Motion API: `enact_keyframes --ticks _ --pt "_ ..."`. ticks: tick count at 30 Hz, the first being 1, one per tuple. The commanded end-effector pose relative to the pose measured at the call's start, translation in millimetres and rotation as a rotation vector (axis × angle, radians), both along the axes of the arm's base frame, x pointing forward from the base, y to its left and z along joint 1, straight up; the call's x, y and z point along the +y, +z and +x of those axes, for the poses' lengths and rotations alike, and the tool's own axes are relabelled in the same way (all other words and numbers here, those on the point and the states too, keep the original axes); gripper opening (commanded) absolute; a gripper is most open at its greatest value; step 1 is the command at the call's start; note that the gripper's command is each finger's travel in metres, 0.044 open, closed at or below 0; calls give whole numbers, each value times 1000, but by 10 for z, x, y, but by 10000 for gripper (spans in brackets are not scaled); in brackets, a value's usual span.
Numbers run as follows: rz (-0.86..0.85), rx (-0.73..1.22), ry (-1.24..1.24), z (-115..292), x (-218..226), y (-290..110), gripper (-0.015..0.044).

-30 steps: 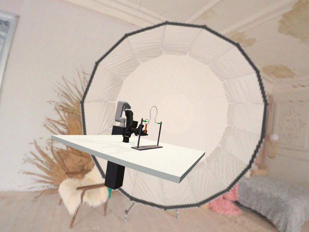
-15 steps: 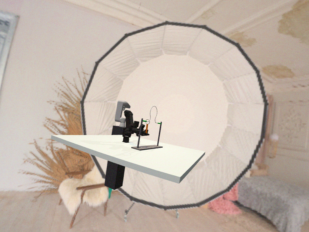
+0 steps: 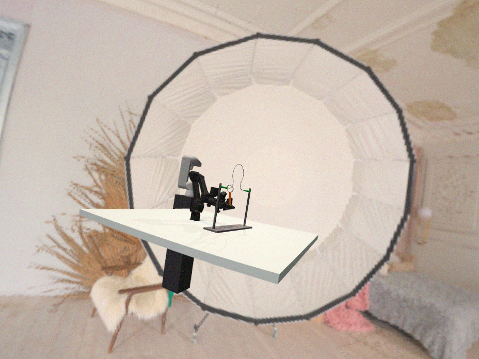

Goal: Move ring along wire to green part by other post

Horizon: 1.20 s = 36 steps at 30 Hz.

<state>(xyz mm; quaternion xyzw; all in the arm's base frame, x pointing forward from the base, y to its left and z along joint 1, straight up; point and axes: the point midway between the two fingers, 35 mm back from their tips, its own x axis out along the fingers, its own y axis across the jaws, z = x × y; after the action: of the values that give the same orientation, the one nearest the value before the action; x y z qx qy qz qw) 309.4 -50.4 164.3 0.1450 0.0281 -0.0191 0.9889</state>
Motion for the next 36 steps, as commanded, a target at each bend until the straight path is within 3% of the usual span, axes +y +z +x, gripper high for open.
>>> enact_keyframes --ticks 1,36 --pt "71 -16 -2 4 116 63 -150" --pt "778 219 260 -418 957 848 -150"
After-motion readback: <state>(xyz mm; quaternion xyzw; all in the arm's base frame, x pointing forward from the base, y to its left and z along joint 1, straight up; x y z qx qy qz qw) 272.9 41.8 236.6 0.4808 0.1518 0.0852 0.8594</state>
